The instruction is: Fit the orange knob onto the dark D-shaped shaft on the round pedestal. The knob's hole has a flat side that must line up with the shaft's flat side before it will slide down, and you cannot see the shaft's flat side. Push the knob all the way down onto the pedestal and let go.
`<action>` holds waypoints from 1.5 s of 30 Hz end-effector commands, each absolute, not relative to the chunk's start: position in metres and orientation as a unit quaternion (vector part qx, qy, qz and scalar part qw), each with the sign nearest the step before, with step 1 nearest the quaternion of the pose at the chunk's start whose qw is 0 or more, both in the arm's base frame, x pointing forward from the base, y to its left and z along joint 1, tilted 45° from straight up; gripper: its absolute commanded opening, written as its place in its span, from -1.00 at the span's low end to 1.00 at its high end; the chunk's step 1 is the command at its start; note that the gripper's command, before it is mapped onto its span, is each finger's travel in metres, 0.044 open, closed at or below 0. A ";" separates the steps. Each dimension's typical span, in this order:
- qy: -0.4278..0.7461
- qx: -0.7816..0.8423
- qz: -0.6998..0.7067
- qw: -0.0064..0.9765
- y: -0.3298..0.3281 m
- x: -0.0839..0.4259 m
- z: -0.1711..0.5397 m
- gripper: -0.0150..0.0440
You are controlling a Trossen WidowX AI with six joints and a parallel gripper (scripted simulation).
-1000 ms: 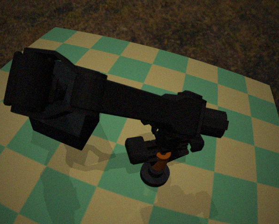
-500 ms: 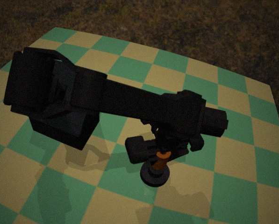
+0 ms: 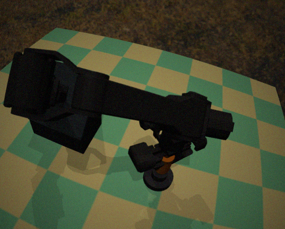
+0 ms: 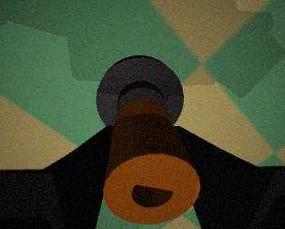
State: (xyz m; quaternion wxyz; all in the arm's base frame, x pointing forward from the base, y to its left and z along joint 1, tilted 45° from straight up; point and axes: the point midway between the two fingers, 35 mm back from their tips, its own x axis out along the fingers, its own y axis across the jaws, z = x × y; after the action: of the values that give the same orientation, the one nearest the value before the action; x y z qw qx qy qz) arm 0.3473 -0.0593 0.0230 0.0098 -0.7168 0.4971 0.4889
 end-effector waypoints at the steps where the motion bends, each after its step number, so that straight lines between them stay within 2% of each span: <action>1: 0.485 -0.718 0.500 -0.006 -0.059 0.350 0.022 -0.49; 45: 0.485 -0.718 0.500 -0.006 -0.058 0.346 0.022 -0.49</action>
State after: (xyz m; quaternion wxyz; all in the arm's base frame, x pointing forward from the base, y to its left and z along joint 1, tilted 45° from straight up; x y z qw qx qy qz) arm 0.3465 -0.0598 0.0199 -0.0062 -0.7177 0.4850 0.4996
